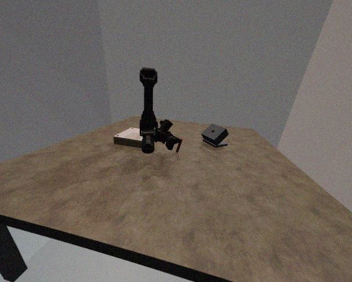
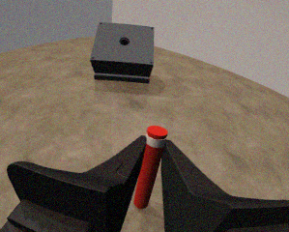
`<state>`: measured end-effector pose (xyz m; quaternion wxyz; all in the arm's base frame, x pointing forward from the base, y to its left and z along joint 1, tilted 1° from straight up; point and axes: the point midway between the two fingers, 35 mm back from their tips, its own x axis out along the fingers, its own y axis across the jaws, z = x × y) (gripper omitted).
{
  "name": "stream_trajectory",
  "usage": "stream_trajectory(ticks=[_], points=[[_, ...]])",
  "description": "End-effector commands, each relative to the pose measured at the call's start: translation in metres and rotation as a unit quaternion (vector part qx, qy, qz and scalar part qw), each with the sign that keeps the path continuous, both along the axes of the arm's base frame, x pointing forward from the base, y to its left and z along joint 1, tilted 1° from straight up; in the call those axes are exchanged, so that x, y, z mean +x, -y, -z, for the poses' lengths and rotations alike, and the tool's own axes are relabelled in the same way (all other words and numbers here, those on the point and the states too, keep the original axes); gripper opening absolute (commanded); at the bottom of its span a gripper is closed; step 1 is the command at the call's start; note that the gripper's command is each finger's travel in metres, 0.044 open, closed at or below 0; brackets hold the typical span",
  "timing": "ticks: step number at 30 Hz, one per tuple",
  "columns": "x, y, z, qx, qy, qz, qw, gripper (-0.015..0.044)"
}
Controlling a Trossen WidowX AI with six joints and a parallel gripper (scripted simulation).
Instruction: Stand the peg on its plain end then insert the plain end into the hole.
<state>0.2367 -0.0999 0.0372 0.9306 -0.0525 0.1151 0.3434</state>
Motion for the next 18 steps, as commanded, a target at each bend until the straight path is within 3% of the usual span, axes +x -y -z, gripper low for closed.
stream_trajectory(ticks=[1,18], points=[[0.0,0.0,0.0018,0.0,0.0,0.0,1.0,0.0051],[-0.0024,0.0025,0.0029,0.003,0.001,0.002,1.0,0.0051]])
